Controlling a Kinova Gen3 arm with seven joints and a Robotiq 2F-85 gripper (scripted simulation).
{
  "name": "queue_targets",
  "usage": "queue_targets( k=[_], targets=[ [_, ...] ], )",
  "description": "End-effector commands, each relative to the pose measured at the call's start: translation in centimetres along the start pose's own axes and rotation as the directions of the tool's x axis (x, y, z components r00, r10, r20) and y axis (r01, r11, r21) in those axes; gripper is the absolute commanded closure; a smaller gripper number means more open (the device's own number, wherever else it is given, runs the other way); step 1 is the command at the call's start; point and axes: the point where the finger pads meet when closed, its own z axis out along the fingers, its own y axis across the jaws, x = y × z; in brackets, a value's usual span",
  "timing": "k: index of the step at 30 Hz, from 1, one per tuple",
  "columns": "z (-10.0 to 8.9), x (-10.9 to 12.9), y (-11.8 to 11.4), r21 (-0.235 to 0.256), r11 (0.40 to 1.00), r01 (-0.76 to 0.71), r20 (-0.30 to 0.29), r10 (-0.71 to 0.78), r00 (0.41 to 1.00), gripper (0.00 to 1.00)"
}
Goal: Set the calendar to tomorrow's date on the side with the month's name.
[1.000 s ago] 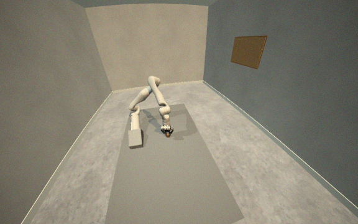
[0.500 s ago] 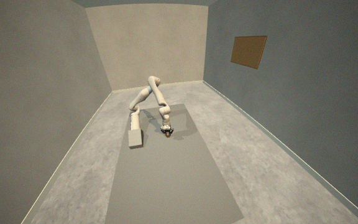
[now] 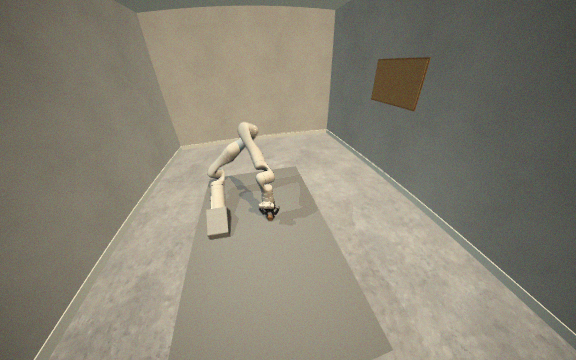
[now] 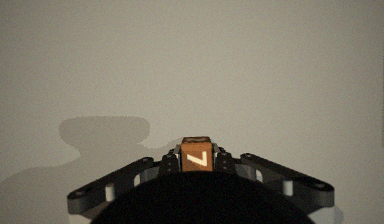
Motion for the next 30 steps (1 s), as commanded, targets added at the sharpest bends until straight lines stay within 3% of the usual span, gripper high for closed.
queue_targets(
  k=[1, 30],
  targets=[
    [-0.08, 0.03, -0.05, 0.002, 1.000, 0.000, -0.001, 0.000, 1.000, 0.72],
    [0.18, 0.03, -0.05, 0.002, 1.000, 0.000, -0.001, 0.000, 1.000, 0.72]
  ],
)
